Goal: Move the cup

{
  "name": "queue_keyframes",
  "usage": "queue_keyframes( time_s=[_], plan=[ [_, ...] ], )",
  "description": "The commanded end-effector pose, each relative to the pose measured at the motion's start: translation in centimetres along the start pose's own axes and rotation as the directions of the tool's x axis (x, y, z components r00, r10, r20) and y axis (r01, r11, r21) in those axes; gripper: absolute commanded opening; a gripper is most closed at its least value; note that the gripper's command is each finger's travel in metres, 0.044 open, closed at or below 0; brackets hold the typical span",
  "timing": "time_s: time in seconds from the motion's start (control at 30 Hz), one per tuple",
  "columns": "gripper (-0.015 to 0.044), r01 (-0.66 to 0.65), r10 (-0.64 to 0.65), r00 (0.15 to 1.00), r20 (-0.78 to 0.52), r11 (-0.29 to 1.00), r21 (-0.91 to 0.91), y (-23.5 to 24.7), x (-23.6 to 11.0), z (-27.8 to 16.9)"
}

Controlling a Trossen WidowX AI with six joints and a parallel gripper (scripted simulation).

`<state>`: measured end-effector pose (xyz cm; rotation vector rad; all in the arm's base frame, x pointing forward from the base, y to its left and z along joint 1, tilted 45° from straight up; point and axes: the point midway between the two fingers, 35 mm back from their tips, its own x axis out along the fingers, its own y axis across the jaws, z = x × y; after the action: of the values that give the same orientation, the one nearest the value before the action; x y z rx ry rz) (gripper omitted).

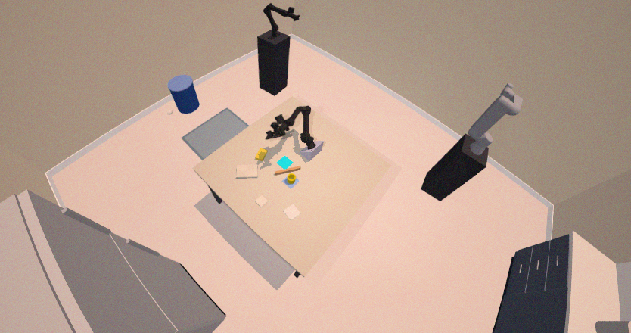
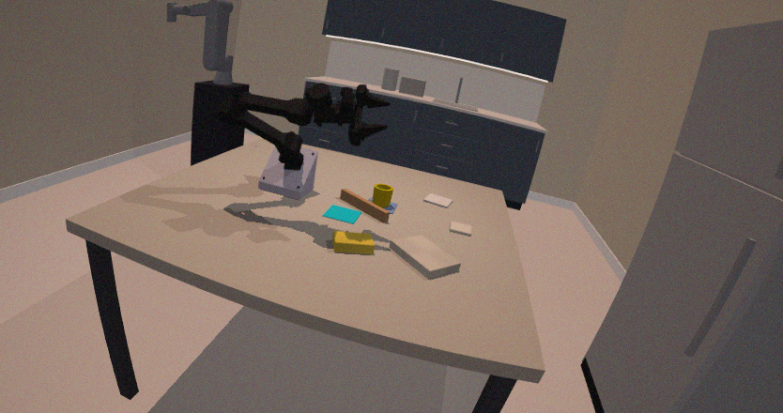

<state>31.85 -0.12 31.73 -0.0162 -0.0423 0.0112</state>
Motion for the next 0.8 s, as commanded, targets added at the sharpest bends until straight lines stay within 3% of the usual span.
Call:
queue_keyframes(
  time_s=[0.0, 0.13, 0.27, 0.4, 0.53, 0.77],
  plan=[
    [0.0374, 0.002, -0.002, 1.0, -0.012, 1.0, 0.012, 0.0, 0.2, -0.2],
    [0.0269, 0.093, -0.034, 0.968, -0.247, 0.969, 0.231, 0.3, 2.9, -5.2],
    [0.0167, 0.309, -0.081, 0.858, -0.508, 0.871, 0.383, 1.0, 4.7, -11.4],
    [0.0167, 0.574, -0.149, 0.686, -0.712, 0.713, 0.403, 1.5, 5.1, -17.3],
    [0.0167, 0.803, -0.241, 0.476, -0.846, 0.511, 0.306, 1.9, 4.3, -22.6],
    [0.0167, 0.991, -0.456, 0.1, -0.884, 0.122, 0.049, 2.1, 1.5, -29.7]
  ],
)
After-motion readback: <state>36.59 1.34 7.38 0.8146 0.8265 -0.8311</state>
